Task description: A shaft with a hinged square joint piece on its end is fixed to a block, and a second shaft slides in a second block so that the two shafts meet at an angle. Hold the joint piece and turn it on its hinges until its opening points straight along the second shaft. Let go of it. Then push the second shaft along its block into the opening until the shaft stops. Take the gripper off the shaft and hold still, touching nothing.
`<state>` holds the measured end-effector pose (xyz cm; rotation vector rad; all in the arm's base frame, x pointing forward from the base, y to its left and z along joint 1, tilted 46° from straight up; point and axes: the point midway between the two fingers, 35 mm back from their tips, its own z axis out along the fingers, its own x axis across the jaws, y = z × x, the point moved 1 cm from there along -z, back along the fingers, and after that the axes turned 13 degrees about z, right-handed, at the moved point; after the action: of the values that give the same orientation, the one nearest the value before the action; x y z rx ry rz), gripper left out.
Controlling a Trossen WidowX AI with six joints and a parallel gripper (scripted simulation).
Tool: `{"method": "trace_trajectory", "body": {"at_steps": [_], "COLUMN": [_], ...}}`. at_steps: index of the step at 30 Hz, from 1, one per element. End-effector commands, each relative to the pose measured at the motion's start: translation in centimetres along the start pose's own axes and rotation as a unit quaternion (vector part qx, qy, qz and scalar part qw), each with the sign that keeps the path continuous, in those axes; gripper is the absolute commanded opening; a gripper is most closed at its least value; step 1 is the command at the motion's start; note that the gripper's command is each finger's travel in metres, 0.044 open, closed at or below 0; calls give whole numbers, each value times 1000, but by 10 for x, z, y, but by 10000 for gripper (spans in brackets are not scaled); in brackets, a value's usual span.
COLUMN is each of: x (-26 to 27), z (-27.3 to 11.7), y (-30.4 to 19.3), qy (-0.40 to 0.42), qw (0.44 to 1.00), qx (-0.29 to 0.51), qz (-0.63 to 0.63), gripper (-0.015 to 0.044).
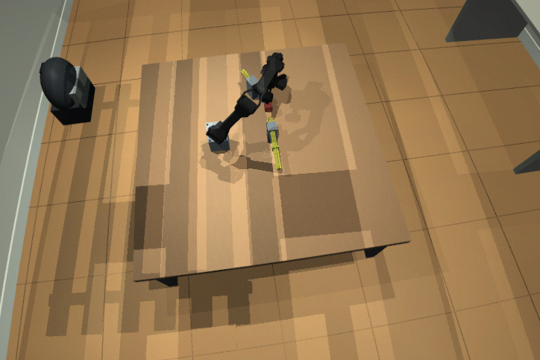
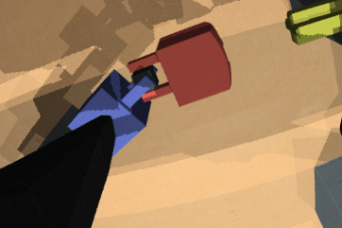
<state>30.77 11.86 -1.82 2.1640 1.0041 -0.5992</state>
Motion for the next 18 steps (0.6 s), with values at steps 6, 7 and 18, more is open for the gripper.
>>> {"method": "trace_trajectory", "body": {"at_steps": [6, 7, 18], "x": [-6, -7, -10], "z": [-26, -27, -23], "y": [-1, -1, 3], "qy": [18, 19, 29], "qw": [990, 989, 994], "qx": [10, 10, 20], "qz": [-140, -149, -105], "gripper": [440, 440, 440]}}
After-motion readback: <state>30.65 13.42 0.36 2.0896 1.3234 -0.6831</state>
